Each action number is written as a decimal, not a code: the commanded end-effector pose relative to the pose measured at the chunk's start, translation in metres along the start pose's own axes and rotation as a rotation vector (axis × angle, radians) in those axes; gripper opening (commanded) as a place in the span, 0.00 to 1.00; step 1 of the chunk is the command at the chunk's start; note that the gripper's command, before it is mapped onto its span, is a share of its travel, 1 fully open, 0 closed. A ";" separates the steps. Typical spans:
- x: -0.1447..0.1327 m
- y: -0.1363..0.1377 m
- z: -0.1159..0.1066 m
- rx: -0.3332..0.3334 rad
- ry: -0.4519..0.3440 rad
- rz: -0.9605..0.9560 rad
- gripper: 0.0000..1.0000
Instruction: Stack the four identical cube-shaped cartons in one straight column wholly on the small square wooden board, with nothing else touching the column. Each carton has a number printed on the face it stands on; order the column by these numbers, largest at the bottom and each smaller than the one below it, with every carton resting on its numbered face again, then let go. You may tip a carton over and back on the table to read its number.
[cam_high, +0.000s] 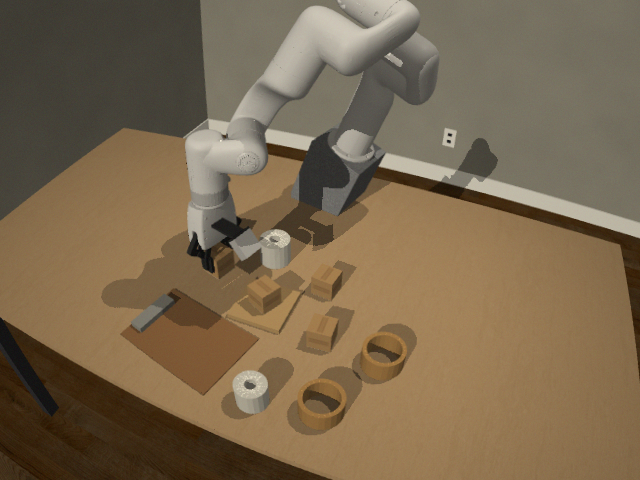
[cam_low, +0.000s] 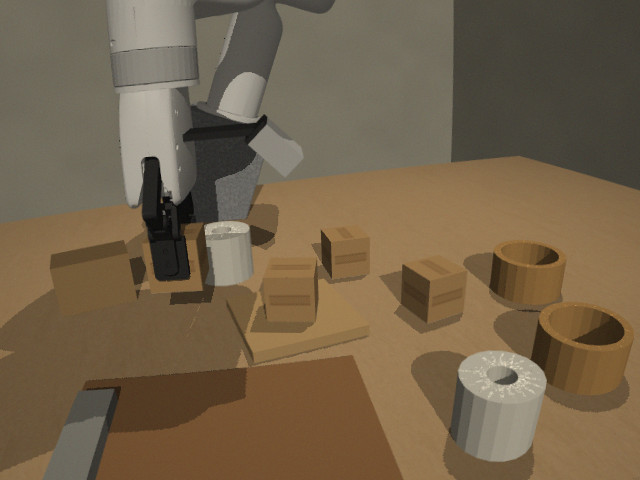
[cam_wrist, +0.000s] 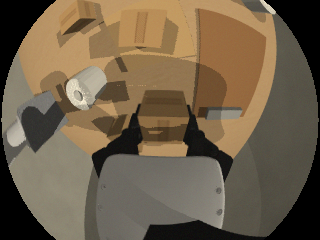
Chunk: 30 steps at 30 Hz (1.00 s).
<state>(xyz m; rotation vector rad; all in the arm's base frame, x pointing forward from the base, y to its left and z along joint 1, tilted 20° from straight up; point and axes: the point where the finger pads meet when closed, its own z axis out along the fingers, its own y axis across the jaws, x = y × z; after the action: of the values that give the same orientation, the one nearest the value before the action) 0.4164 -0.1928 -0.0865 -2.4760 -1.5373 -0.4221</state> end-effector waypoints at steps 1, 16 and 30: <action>0.003 -0.002 -0.027 0.007 0.000 0.000 0.00; 0.109 -0.024 -0.033 0.006 0.003 0.000 0.00; 0.108 -0.025 -0.008 0.007 0.000 0.000 0.00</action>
<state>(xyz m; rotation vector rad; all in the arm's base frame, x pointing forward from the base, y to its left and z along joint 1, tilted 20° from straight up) 0.4369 -0.0939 -0.0389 -2.4698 -1.5346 -0.4135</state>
